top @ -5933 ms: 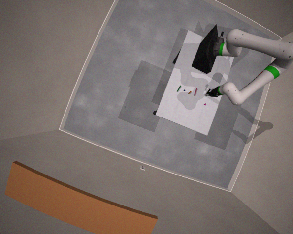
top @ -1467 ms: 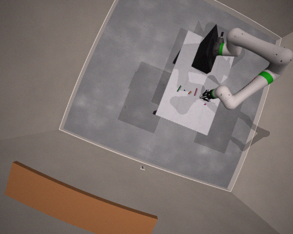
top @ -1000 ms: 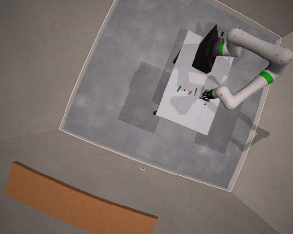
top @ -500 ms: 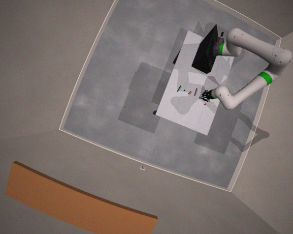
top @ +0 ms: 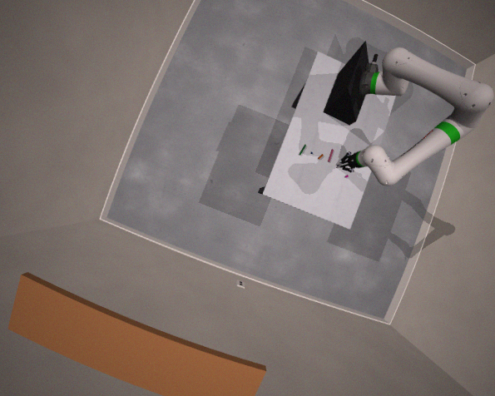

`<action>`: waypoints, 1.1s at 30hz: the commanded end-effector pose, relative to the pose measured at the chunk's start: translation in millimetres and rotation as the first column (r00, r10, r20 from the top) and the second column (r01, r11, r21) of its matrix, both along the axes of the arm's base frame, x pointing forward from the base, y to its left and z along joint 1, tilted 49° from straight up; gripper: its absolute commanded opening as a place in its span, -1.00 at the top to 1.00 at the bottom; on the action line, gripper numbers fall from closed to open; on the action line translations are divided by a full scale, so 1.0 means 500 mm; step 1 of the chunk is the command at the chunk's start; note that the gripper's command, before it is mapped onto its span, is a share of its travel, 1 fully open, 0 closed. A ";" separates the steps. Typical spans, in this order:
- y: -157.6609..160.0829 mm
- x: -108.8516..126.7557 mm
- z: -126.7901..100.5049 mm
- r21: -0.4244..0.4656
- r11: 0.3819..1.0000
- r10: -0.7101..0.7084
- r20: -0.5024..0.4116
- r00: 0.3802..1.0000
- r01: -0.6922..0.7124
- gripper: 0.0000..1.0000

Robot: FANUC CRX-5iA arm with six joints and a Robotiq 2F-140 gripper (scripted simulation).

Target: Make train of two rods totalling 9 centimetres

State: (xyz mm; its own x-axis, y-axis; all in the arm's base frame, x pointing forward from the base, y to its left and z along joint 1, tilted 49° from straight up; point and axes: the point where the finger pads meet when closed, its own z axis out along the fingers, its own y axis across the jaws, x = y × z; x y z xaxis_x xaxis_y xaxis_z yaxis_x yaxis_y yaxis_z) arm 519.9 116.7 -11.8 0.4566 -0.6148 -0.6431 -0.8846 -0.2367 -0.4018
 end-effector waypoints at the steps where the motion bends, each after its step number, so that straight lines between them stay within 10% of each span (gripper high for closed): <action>1: -0.001 0.000 0.000 0.000 1.000 0.000 0.000 1.000 0.000 0.94; 33: -0.001 0.000 0.000 0.000 1.000 0.000 0.000 1.000 0.000 0.75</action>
